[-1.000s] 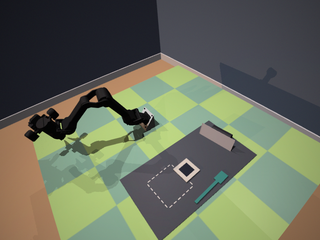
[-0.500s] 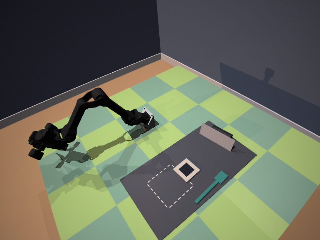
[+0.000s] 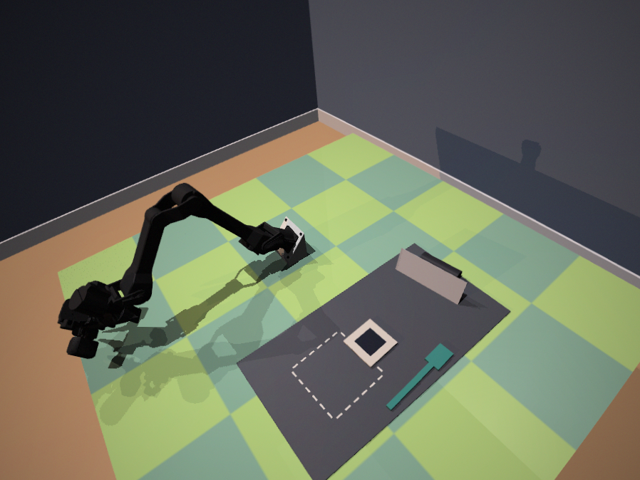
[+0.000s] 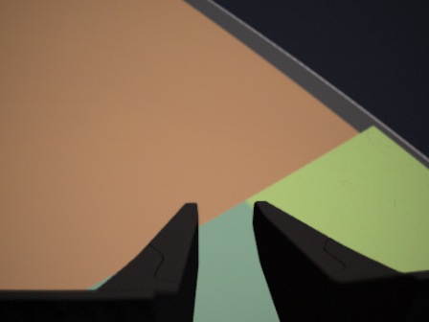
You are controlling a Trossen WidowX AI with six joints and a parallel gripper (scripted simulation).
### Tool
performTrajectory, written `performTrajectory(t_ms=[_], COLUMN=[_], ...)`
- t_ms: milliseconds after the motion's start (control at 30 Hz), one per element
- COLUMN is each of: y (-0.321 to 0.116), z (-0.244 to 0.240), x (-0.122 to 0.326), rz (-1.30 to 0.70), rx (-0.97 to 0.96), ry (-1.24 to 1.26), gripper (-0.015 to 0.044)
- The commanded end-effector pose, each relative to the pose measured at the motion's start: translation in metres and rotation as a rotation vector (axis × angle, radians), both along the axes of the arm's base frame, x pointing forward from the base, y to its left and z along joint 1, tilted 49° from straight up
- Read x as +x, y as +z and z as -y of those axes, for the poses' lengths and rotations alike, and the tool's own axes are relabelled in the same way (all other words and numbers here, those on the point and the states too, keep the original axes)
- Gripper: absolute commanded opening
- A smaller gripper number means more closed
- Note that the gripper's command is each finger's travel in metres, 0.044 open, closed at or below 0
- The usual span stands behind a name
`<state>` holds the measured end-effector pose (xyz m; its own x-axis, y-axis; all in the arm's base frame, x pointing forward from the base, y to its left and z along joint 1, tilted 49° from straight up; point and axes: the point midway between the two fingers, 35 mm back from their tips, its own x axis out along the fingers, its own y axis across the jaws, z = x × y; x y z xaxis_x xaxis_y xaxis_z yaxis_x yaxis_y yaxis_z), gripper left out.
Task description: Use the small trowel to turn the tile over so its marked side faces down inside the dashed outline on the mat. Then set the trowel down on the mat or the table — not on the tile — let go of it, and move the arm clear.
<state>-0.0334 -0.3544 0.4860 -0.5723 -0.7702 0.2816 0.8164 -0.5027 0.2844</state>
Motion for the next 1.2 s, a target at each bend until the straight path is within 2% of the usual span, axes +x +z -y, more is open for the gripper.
performTrajectory(t_ms=[0,567,1167], y=[-0.007,-0.035,-0.077], z=[0.012,0.027,0.003], x=[0.030,0.149,0.282], rz=[-0.030,-0.159,-0.348], rx=[0.050,0.216,0.397], ry=[0.083,0.392,0.723], gripper=[0.0100,0.0100,0.0100])
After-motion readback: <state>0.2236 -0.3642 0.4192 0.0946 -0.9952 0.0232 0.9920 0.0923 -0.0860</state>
